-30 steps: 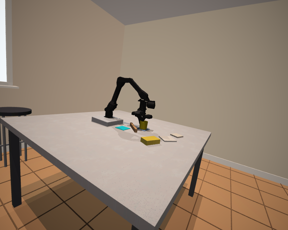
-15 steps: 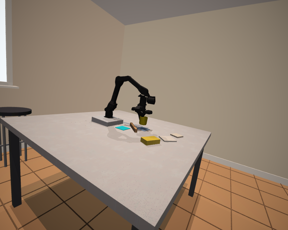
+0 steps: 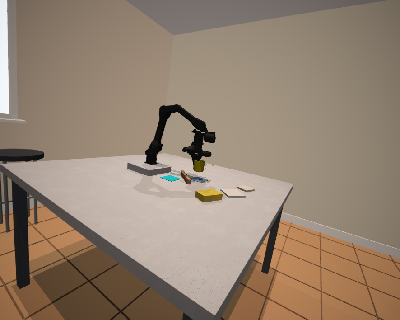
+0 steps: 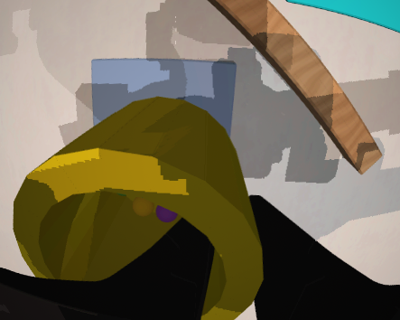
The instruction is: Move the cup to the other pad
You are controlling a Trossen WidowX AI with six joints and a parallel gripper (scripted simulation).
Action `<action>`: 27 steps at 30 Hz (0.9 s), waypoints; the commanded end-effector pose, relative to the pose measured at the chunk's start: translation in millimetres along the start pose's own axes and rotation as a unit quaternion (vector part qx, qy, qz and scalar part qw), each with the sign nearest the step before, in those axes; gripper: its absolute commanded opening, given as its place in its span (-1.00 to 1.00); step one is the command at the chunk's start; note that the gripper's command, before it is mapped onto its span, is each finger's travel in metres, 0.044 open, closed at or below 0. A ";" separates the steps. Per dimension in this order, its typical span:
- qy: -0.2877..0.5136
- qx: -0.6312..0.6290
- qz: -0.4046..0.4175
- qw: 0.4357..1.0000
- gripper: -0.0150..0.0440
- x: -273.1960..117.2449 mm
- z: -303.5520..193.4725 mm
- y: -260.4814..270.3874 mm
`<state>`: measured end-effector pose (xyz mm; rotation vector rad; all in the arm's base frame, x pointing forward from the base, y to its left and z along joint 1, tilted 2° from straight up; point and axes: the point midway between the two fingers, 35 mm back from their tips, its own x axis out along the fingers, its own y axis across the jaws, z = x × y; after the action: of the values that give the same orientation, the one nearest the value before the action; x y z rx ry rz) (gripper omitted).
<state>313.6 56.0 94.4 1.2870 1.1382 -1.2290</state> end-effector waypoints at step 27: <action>-0.003 0.002 0.003 1.000 -0.49 -1.6 33.4 -25.9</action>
<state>289.6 29.1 94.7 1.2924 1.1289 -1.2340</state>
